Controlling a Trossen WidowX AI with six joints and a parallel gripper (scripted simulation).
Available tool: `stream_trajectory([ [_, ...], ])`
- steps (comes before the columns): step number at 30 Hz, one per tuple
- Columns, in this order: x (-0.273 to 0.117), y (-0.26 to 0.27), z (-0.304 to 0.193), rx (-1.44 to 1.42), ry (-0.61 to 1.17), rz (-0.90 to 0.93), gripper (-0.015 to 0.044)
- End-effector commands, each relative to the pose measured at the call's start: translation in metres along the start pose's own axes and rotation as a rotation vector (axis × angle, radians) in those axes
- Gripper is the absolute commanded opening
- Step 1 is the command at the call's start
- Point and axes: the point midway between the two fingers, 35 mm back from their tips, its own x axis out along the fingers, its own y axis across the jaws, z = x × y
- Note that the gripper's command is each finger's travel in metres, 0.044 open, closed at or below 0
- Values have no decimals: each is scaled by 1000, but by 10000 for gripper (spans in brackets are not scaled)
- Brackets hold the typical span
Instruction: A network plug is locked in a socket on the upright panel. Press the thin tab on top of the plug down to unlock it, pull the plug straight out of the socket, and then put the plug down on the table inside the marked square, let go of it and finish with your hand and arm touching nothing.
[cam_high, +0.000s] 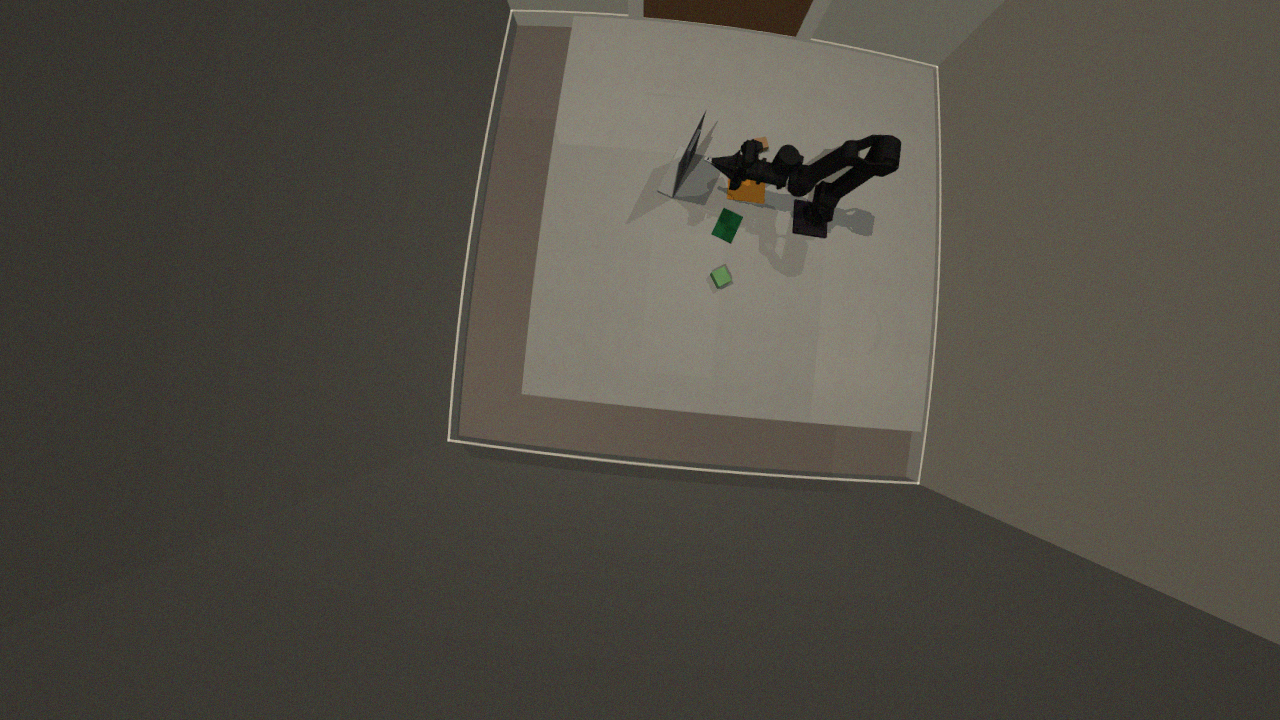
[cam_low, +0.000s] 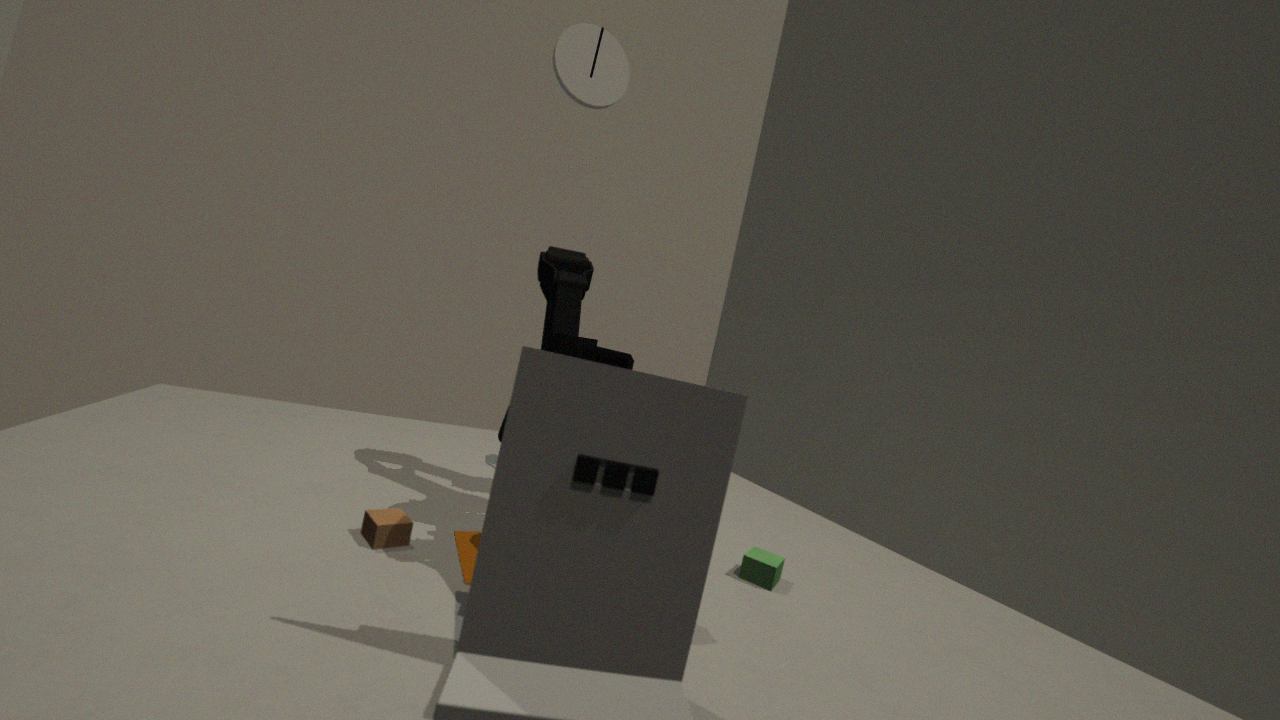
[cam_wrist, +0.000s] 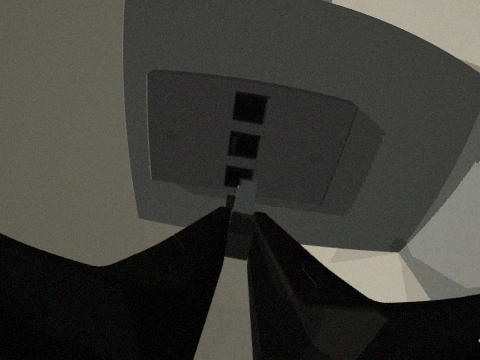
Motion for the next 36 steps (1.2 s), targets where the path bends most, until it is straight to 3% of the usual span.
stream_trajectory([
  [1, -3, -1, -1, 5, -2, -3, 0],
  [36, -13, 12, -5, 2, 0, -1, 0],
])
